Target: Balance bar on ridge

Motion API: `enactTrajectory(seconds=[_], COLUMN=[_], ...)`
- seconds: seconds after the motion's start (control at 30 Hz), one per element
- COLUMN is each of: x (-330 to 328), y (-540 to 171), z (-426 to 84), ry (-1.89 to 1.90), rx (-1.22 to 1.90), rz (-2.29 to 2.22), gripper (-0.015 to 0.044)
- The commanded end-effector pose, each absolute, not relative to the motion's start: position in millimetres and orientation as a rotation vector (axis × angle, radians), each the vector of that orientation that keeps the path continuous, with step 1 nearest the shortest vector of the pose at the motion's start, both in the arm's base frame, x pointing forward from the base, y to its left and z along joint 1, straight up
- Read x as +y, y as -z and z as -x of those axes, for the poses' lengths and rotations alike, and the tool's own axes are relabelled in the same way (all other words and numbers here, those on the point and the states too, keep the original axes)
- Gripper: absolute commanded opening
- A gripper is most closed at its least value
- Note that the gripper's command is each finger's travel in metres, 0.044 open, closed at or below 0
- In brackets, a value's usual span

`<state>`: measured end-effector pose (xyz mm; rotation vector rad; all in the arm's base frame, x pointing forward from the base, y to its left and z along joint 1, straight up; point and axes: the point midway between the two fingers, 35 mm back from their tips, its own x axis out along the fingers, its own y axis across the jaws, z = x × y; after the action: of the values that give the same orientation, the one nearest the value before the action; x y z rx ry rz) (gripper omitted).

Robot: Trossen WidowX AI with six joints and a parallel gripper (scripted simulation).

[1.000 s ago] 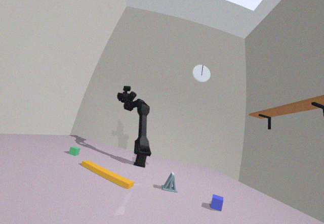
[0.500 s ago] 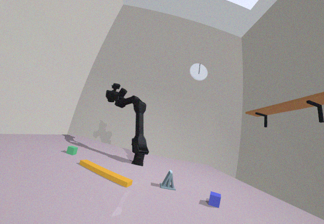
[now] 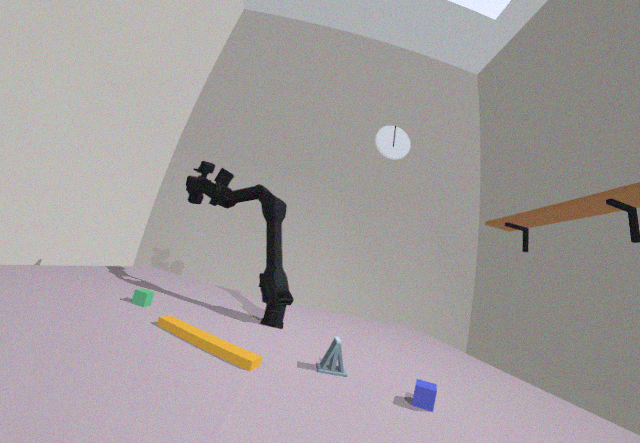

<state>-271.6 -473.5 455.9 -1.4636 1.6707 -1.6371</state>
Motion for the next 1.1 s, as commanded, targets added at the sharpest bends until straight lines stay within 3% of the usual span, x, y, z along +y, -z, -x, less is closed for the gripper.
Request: enactTrajectory(seconds=[0.0, 0.57, 1.07], x=[-491, -540, -538], y=[-443, -375, -316], z=[244, 116, -5], ry=[1.572, 1.233, 0.923], rx=[1.618, 1.457, 1.322], rz=[1.425, 1.289, 1.17], gripper=[0.0315, 0.0315, 0.0315])
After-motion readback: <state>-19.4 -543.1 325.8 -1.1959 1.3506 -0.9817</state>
